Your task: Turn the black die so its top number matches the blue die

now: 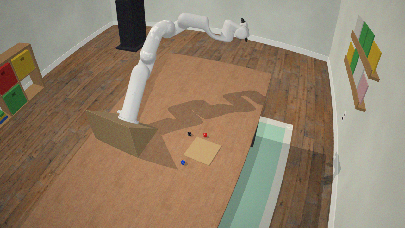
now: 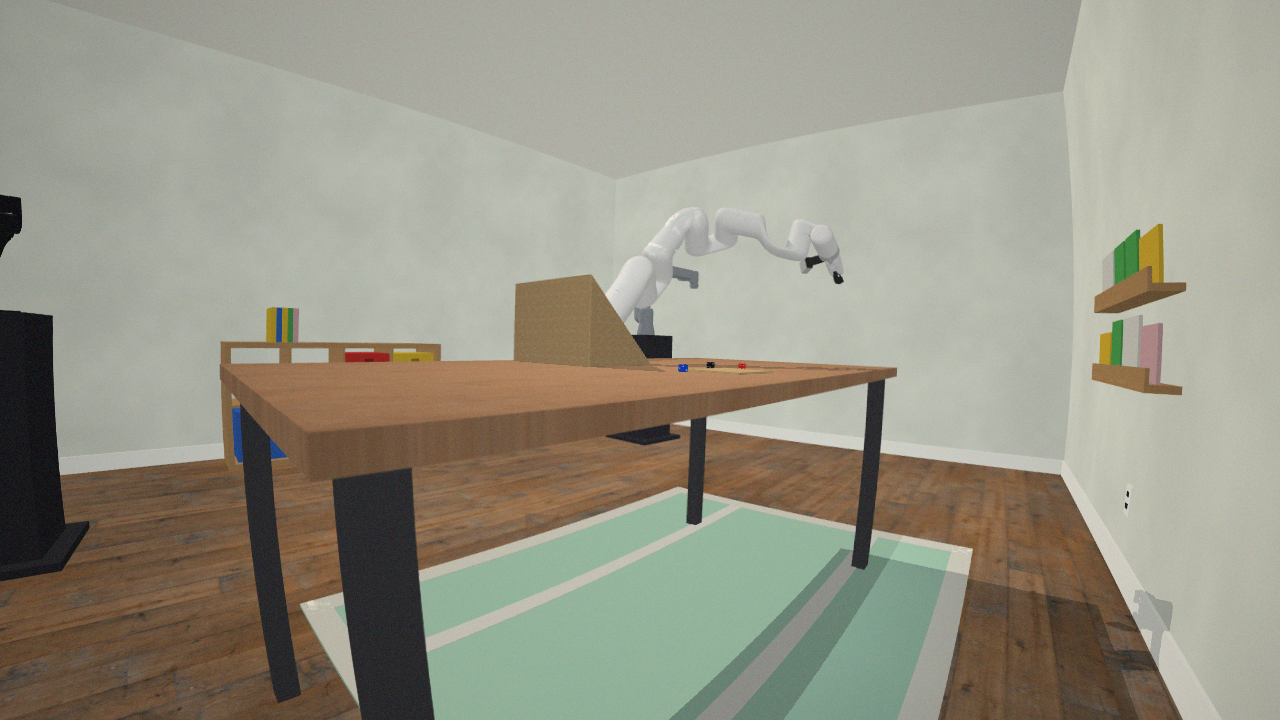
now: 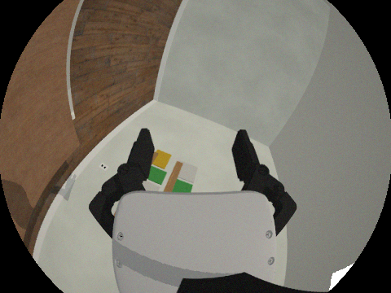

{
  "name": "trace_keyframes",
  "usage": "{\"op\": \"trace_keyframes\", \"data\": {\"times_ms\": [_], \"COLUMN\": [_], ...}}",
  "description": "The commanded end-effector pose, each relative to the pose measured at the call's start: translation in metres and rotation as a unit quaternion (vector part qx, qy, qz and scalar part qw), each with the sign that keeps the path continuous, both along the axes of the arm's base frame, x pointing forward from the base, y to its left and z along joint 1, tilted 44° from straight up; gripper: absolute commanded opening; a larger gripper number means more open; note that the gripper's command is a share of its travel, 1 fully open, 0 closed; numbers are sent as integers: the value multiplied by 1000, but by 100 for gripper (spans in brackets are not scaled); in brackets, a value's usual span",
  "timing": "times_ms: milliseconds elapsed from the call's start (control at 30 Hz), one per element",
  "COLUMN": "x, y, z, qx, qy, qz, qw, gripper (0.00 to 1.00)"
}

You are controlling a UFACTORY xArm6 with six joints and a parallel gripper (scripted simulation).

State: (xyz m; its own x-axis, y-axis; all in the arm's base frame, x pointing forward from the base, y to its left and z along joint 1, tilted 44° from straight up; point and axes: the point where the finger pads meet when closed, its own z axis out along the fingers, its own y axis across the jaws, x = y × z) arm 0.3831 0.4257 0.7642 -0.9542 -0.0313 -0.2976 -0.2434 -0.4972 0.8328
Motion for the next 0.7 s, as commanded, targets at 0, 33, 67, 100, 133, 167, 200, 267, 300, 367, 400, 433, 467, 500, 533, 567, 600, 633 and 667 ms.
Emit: {"op": "trace_keyframes", "data": {"times_ms": [0,33,67,100,133,167,200,267,300,367,400,433,467,500,533,567,600,633,667], "x": [-1,-1,0,1,5,12,22,36,54,54,75,75,75,97,97,97,97,121,121], "y": [-1,-1,-1,-1,-2,-3,-5,-9,-15,-15,-24,-24,-24,-37,-37,-37,-37,-54,-54], "z": [2,2,2,0,-4,-12,-25,-42,-65,-65,-93,-93,-93,-126,-126,-126,-126,-165,-165], "qx": [1,1,1,-1,-6,-15,-29,-48,-72,-72,-101,-101,-101,-133,-133,-133,-133,-168,-168], "qy": [-2,-2,-1,0,3,9,18,31,49,49,71,71,71,99,99,99,99,132,132], "qz": [-1,-1,-1,-2,-4,-8,-14,-23,-34,-34,-47,-47,-47,-62,-62,-62,-62,-79,-79], "qw": [1000,1000,1000,1000,1000,1000,999,998,996,996,991,991,991,984,984,984,984,974,974], "gripper": [100,100,100,100,100,100,100,100,100,100,100,100,100,100,100,100,100,100,100]}}
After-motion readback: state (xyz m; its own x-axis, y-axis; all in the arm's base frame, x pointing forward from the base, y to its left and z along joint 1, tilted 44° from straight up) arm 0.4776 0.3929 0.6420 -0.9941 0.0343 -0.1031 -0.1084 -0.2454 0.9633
